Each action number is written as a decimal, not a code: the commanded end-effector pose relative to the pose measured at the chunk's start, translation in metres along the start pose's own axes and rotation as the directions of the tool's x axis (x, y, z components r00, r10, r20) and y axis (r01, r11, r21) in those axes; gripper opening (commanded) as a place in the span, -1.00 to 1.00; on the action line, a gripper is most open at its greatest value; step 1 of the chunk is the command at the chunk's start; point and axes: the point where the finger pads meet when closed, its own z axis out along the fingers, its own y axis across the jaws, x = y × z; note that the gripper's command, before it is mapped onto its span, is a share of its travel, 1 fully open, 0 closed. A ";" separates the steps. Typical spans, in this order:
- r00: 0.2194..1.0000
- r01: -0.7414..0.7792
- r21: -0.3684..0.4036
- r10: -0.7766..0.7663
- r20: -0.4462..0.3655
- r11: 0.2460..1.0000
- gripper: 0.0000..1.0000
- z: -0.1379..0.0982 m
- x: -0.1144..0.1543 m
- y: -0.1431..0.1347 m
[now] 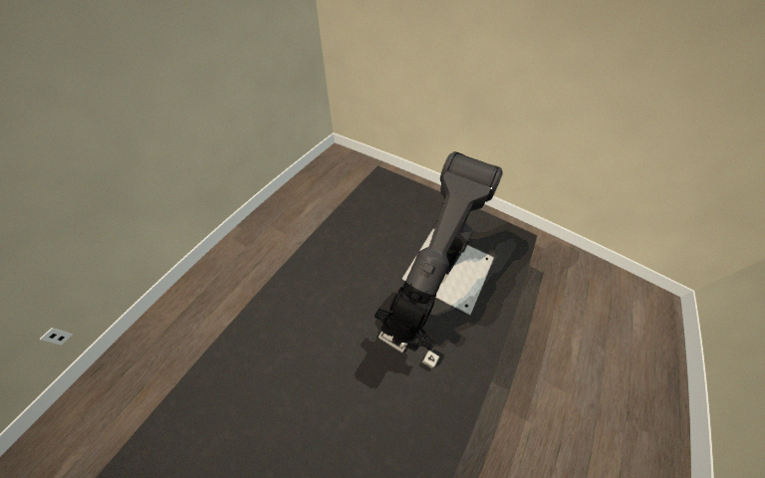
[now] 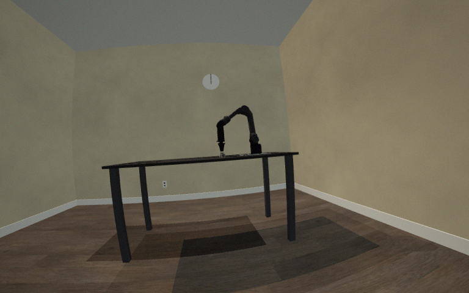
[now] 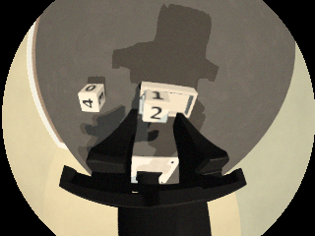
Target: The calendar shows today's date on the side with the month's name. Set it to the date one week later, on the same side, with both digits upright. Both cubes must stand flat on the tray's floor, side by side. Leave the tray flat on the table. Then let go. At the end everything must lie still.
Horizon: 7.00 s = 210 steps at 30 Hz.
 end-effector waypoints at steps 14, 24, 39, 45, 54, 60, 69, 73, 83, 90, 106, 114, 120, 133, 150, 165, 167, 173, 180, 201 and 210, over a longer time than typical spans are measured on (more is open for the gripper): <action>1.000 0.001 0.001 -0.001 -0.003 1.000 0.18 0.004 0.001 0.000; 1.000 0.001 0.001 -0.001 -0.003 1.000 0.18 0.015 0.001 0.000; 1.000 0.001 0.001 -0.001 -0.002 1.000 0.18 0.029 0.001 0.000; 1.000 0.001 0.001 -0.001 -0.002 1.000 0.18 0.029 0.001 0.000; 1.000 0.001 0.001 -0.001 -0.002 1.000 0.18 0.029 0.001 0.000; 1.000 0.001 0.001 -0.001 -0.002 1.000 0.18 0.029 0.001 0.000; 1.000 0.001 0.001 -0.001 -0.002 1.000 0.18 0.029 0.001 0.000; 1.000 0.001 0.001 -0.001 -0.002 1.000 0.18 0.029 0.001 0.000; 1.000 0.001 0.001 -0.001 -0.002 1.000 -0.33 0.029 0.001 0.000; 1.000 0.001 0.001 -0.001 -0.002 1.000 -0.33 0.029 0.001 0.000; 1.000 0.001 0.001 -0.001 -0.002 1.000 -0.33 0.029 0.001 0.000; 1.000 0.001 0.001 -0.001 0.005 1.000 -0.33 0.020 -0.001 0.000; 1.000 0.001 0.000 -0.001 0.005 1.000 -0.33 -0.015 0.000 0.000; 1.000 0.001 0.000 -0.001 0.001 1.000 -0.33 -0.070 0.000 0.000; 1.000 0.001 0.000 -0.001 0.001 1.000 -0.33 -0.063 -0.004 -0.103; 1.000 0.001 0.001 -0.001 0.000 1.000 -0.33 -0.062 0.001 -0.123; 1.000 0.001 0.000 -0.001 -0.001 1.000 -0.33 -0.061 0.001 -0.123; 1.000 0.001 0.000 -0.001 -0.003 1.000 -0.33 -0.051 0.001 -0.123; 1.000 0.000 0.000 0.000 -0.003 1.000 -0.33 -0.032 0.001 -0.123; 1.000 0.001 0.000 -0.001 -0.002 1.000 -0.33 0.034 0.001 -0.124; 1.000 0.001 0.001 -0.001 -0.001 1.000 -0.33 0.034 0.000 -0.124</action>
